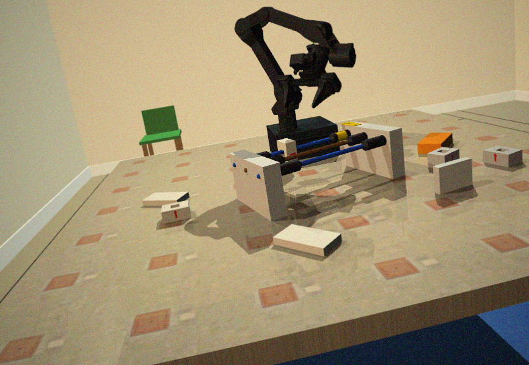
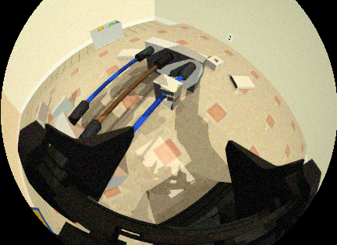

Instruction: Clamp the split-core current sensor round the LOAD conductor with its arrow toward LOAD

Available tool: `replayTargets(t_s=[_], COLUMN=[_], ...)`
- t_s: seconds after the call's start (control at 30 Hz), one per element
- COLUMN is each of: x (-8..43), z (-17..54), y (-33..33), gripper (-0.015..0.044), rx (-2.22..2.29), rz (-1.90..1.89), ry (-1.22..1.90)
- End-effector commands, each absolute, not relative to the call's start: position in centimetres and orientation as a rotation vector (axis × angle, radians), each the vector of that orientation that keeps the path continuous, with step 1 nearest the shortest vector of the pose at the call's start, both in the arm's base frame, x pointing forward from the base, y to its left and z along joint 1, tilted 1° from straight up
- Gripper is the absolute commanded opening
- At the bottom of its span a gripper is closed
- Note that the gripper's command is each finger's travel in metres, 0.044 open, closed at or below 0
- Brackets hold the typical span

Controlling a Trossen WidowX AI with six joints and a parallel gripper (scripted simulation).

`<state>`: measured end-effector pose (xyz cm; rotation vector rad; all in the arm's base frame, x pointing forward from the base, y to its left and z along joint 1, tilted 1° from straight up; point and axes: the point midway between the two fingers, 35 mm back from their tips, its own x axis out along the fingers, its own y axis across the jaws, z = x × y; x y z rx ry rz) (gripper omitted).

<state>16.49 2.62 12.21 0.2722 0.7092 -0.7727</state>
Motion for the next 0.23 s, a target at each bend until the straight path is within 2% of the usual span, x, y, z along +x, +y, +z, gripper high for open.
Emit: replayTargets(t_s=[0.0, 0.17, 0.2], x=[16.5, 17.5, 16.8], z=[12.2, 12.1, 12.0], y=[2.7, 2.5, 2.5], gripper=[0.044, 0.044, 0.044], rx=[0.272, 0.324, 0.286], rz=[-0.772, -0.876, -0.822], ry=[0.716, 0.854, 0.78])
